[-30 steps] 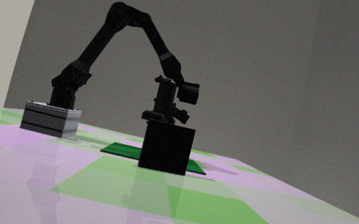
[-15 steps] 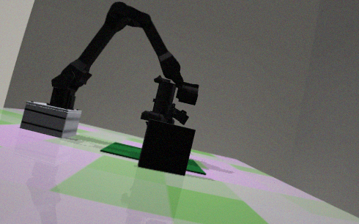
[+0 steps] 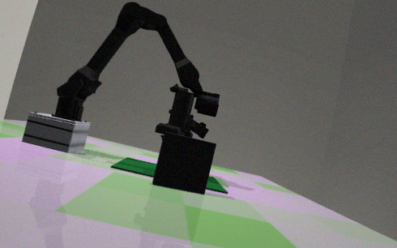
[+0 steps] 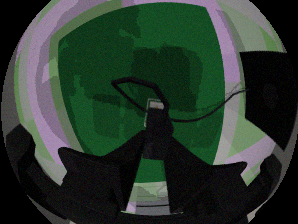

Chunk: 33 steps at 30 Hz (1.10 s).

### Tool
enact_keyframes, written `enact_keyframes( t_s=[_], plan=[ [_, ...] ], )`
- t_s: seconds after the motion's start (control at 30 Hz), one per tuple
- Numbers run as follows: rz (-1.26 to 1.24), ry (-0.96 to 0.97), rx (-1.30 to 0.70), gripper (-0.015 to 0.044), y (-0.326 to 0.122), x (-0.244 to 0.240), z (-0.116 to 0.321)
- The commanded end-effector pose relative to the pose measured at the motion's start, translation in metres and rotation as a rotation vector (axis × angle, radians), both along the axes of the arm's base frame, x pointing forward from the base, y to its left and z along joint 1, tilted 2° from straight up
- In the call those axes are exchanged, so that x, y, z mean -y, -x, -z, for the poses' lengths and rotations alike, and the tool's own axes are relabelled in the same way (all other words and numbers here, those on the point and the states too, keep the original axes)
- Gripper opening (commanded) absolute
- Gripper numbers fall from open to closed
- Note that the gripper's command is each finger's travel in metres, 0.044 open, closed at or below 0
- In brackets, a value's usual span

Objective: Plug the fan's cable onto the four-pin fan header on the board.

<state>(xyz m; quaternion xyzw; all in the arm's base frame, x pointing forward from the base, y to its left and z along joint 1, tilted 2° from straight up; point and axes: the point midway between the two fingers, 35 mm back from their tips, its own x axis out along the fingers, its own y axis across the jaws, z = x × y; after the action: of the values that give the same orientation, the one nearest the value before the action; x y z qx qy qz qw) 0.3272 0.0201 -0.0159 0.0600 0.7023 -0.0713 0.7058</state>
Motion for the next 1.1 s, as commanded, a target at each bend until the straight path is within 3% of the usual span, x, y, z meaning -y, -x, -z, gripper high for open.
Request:
enact_keyframes(
  t_s=[0.0,1.07],
  plan=[
    [0.003,0.003,-0.004,0.0000,0.0012,0.0006,0.0017],
    [0.006,0.003,-0.004,0.0000,0.0000,0.0007,0.0088]
  ],
)
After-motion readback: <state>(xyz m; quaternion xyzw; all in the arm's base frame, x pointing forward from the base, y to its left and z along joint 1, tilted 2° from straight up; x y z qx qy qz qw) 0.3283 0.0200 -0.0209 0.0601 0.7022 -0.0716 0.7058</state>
